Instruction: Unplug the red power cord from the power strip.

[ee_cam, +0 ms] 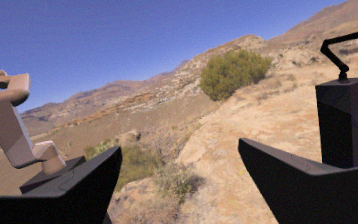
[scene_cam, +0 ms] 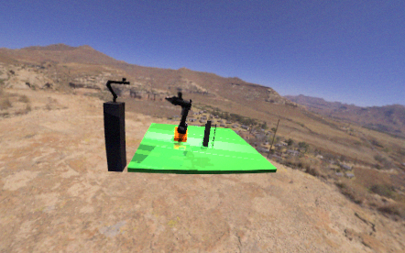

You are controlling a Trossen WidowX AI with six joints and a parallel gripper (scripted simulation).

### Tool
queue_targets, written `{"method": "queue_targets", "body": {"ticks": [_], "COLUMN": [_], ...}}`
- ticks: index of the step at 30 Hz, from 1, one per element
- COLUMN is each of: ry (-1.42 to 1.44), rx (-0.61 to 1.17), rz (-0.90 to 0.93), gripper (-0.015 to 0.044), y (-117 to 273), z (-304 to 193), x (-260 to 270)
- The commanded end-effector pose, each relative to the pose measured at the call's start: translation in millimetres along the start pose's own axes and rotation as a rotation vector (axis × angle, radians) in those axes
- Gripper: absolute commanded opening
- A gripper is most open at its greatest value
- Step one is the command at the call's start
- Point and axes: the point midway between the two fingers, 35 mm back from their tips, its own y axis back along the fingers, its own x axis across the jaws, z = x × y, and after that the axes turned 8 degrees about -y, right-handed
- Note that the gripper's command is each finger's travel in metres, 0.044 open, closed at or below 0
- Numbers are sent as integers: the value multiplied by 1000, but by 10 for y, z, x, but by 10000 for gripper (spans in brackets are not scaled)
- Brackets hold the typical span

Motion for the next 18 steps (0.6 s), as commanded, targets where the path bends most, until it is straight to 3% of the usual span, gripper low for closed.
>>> {"method": "queue_targets", "body": {"ticks": [1,9,18], "ry": [0,8,40], "rx": [-1,-126,-450], "rz": [4,158,264], "gripper": [374,164,160], "y": [0,78,448], "z": [16,789,1878], "x": [1,-20,-327]}}
